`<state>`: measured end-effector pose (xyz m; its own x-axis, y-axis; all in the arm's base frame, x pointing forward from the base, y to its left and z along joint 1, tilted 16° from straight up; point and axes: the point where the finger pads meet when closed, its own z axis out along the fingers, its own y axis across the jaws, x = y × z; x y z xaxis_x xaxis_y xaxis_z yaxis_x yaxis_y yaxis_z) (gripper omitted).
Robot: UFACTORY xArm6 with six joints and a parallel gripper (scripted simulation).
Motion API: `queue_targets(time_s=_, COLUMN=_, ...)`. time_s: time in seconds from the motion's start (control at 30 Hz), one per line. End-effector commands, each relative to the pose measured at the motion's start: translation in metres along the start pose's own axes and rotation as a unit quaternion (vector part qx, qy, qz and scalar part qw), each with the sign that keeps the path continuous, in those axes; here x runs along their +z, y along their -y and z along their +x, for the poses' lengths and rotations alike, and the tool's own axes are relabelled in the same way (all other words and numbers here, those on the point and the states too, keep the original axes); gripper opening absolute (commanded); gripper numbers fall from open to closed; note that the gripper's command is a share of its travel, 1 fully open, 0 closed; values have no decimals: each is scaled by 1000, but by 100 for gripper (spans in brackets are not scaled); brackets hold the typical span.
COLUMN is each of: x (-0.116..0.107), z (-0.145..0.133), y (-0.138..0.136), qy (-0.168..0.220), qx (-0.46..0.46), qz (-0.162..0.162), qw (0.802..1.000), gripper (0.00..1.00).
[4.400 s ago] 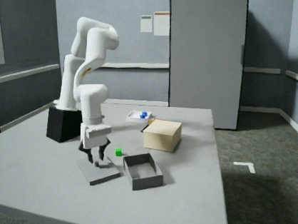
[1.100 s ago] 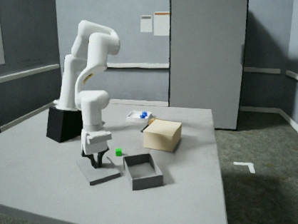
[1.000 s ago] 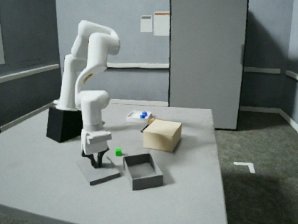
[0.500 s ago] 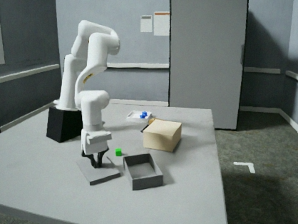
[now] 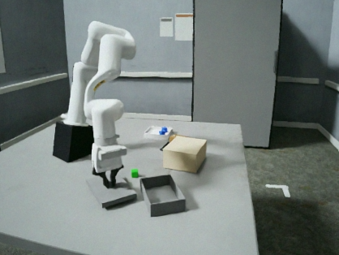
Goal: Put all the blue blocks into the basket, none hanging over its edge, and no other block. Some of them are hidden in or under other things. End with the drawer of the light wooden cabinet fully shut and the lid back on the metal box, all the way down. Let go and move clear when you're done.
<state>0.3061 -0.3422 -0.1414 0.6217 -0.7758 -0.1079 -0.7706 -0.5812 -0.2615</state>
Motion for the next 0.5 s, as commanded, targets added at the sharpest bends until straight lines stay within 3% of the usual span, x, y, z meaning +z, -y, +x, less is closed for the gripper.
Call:
queue_targets(time_s=0.0, x=-16, z=2, y=0, qy=-3, qx=0, qz=0, qw=1000, gripper=0)
queue_targets(time_s=0.47, x=-66, z=2, y=0, qy=-3, qx=0, qz=0, qw=1000, gripper=0)
